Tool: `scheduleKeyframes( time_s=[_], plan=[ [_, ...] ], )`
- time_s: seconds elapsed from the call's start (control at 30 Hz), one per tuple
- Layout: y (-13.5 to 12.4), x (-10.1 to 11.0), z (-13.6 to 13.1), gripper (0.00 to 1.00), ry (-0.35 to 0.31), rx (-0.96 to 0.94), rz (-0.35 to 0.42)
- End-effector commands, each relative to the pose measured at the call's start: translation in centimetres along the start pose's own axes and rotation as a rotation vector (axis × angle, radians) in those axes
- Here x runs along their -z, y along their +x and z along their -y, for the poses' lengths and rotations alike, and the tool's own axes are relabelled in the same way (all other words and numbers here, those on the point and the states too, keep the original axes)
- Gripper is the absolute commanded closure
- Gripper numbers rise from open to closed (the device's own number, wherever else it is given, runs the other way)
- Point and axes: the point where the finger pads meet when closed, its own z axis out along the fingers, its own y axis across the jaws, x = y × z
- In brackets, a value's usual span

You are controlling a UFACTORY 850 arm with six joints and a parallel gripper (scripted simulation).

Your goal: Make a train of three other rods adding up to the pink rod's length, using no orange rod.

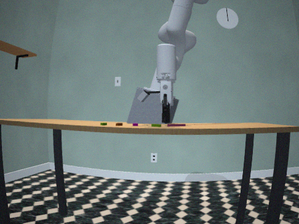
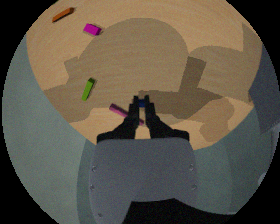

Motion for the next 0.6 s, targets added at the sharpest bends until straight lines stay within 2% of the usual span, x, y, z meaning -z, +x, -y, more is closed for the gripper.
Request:
scheduleKeyframes(
  time_s=[0.0, 0.57],
  plan=[
    [-0.01, 0.04, 0.07, 0.96, 0.001, 0.000, 0.000],
    [-0.01, -0.45, 0.07, 0.96, 0.001, 0.000, 0.000]
  ],
)
